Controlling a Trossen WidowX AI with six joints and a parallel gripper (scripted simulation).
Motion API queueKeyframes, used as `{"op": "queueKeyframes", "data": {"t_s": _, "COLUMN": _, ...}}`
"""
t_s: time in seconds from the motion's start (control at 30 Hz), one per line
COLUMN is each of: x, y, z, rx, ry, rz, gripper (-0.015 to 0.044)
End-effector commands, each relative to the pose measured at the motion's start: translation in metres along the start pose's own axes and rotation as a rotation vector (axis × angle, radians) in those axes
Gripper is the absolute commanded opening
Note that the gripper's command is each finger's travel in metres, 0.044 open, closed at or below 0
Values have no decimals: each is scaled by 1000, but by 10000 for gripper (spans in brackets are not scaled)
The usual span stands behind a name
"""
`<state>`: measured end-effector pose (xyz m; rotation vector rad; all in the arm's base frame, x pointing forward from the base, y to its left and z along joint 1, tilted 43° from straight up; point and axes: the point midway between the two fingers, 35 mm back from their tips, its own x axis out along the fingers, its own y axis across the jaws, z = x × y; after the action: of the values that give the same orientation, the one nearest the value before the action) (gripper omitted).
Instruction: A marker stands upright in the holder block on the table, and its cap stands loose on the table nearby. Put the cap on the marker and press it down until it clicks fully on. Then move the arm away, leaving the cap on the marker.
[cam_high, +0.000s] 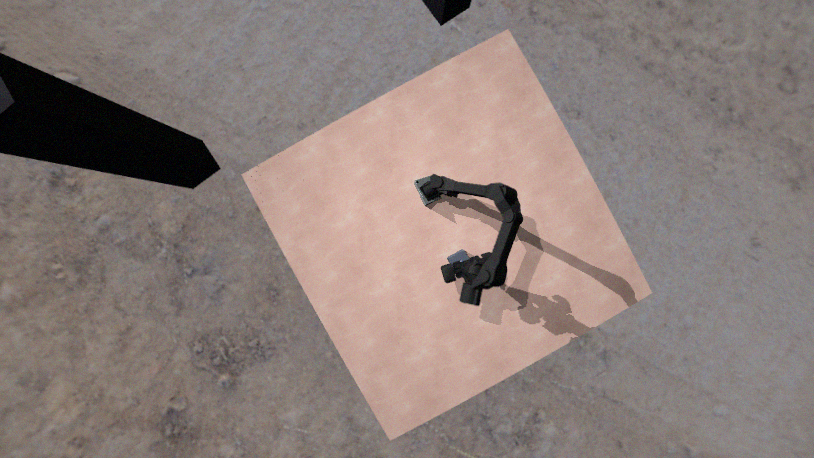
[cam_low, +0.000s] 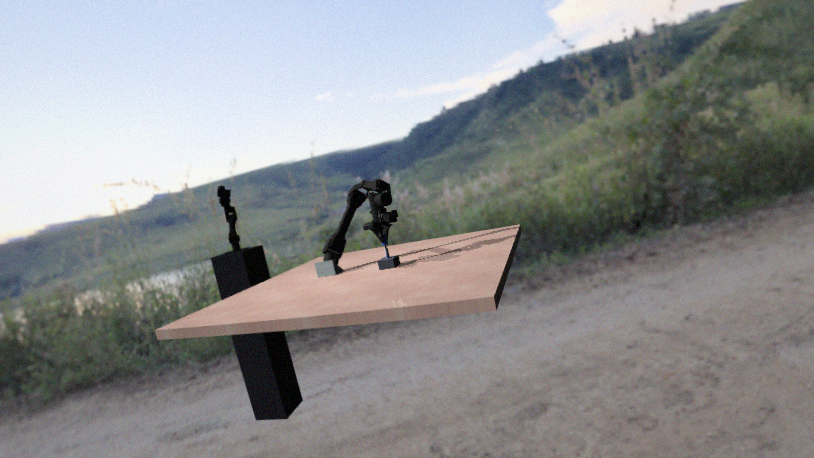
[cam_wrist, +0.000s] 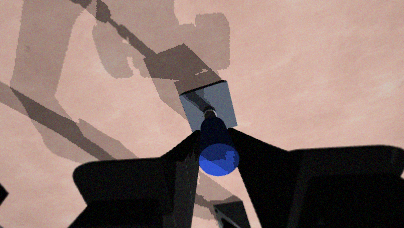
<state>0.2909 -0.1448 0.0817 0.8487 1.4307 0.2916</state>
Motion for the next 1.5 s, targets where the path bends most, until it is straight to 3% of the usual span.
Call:
{"op": "queueKeyframes", "data": {"t_s": 0.0, "x": 7, "y": 0, "z": 0, "rx": 6, "ry": -1, "rz": 2, "gripper": 0}}
{"op": "queueKeyframes", "data": {"t_s": 1.07, "x": 43, "y": 1, "z": -1, "rx": 5, "ry": -1, "rz": 4, "gripper": 0}}
{"op": "queueKeyframes", "data": {"t_s": 1.47, "x": 43, "y": 0, "z": -1, "rx": -1, "ry": 2, "rz": 0, "gripper": 315}}
